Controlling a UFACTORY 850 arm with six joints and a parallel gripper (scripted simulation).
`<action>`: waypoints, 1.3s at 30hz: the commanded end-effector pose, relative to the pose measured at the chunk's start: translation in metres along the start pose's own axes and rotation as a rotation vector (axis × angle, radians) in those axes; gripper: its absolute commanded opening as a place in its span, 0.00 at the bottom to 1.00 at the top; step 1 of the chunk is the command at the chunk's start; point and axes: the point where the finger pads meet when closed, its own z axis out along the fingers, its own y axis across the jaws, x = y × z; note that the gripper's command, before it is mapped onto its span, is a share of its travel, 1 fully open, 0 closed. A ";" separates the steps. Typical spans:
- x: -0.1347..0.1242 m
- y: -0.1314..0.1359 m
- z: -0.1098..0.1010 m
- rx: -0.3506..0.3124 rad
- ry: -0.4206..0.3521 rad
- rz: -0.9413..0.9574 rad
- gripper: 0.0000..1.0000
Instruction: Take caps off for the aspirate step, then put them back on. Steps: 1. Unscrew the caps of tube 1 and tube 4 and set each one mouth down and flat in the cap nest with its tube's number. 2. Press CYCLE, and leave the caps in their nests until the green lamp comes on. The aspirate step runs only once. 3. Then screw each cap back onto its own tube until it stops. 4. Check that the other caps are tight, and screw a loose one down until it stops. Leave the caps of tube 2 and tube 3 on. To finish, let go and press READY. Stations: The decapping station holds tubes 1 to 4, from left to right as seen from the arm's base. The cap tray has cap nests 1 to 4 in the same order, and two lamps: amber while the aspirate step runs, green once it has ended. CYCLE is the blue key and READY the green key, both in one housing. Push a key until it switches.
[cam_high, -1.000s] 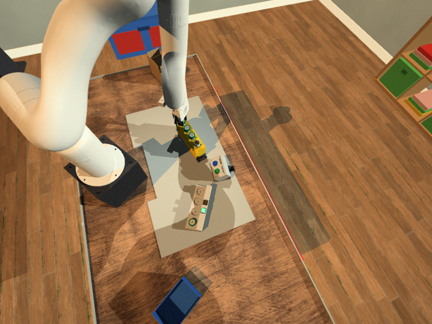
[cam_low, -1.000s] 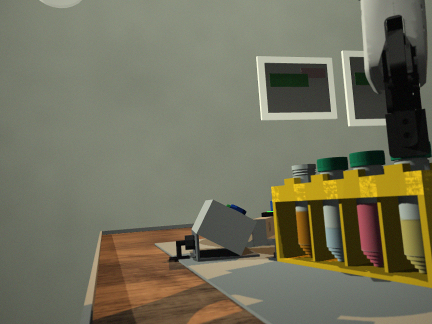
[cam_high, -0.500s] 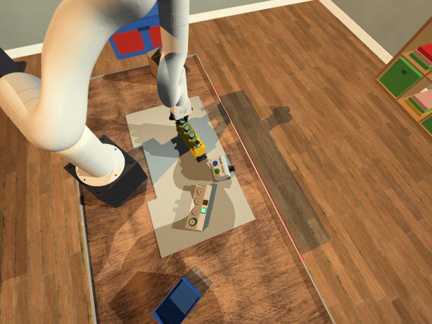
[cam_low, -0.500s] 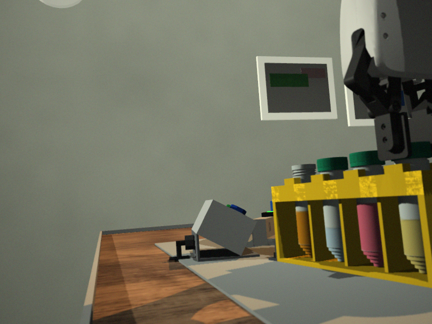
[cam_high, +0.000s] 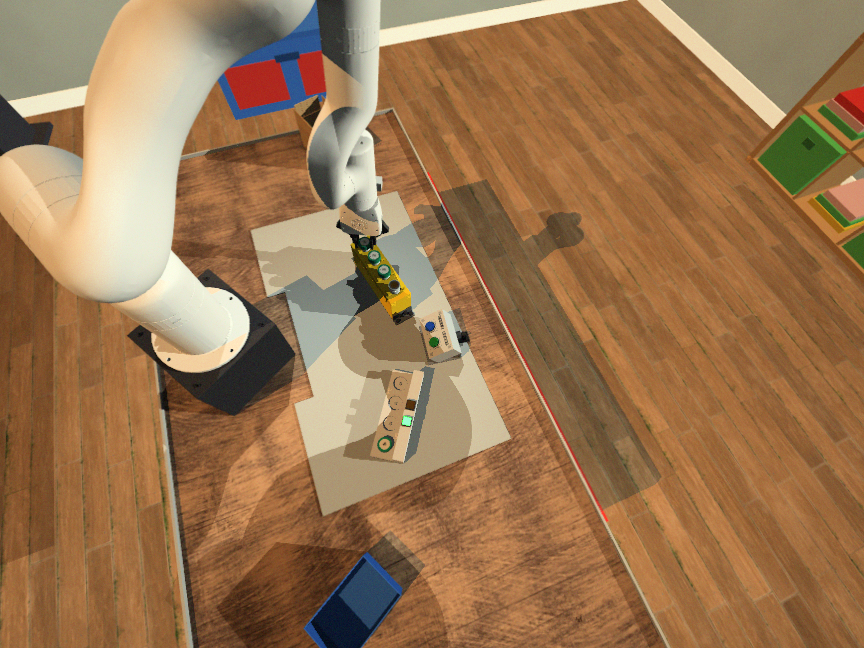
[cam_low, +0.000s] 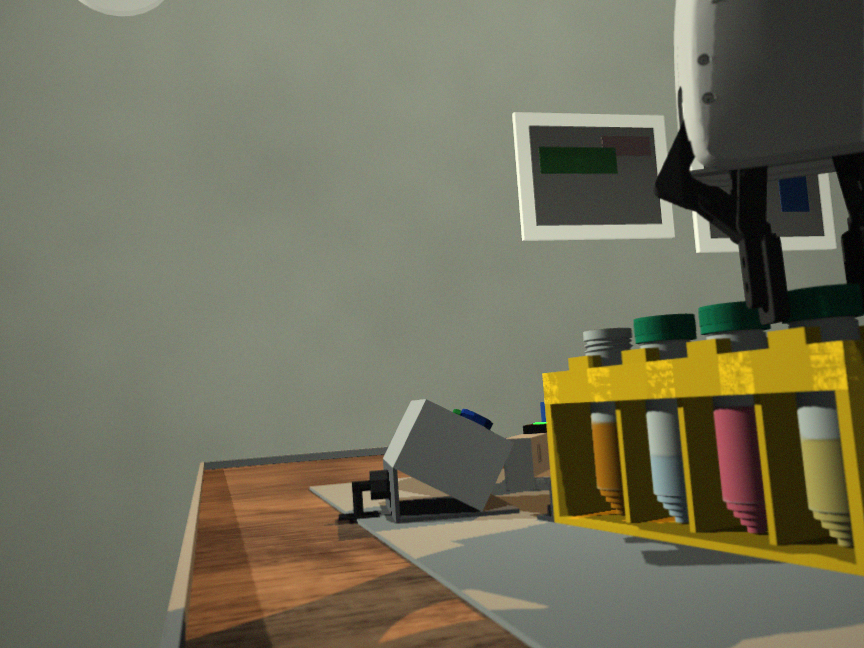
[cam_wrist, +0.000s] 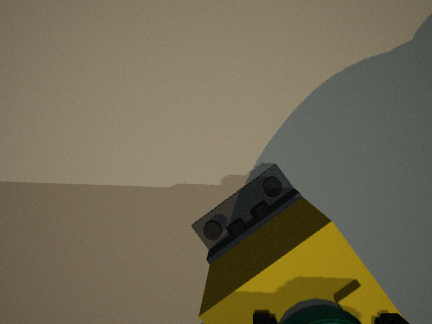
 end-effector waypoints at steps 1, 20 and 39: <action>0.000 0.000 0.000 -0.027 0.035 0.148 0.00; 0.000 0.000 -0.001 -0.028 0.034 0.064 0.46; 0.000 0.000 -0.001 -0.041 0.020 -0.769 0.46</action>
